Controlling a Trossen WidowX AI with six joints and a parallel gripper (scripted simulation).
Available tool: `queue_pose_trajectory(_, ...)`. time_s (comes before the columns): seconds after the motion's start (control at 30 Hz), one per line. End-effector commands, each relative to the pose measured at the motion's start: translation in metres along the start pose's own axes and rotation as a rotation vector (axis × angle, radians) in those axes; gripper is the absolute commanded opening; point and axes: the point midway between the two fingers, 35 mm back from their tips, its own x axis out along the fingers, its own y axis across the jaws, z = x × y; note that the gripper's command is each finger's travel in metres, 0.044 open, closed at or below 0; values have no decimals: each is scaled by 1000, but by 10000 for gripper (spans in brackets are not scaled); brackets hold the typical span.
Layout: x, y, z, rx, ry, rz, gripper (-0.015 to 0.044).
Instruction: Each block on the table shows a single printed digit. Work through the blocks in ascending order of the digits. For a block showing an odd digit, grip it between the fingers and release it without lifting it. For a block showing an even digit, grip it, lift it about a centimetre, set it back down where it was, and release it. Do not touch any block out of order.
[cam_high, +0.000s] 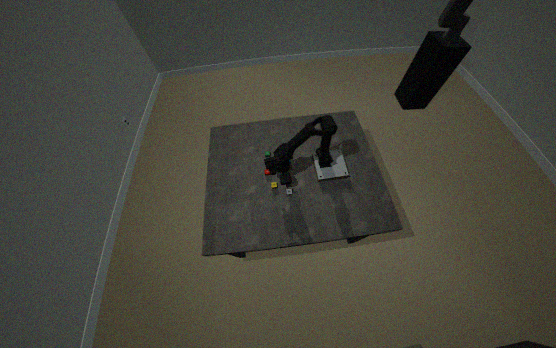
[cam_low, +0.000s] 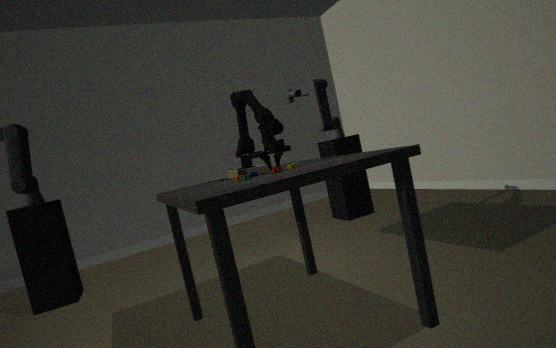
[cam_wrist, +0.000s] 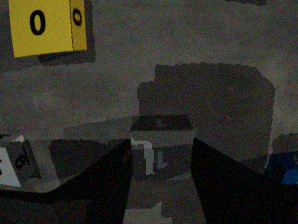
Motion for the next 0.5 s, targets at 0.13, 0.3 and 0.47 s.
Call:
queue_pose_trajectory(0.13,0,0,0,4,0,1,120)
queue_pose_trajectory(0.3,0,0,0,4,0,1,199)
queue_pose_trajectory(0.47,0,0,0,4,0,1,330)
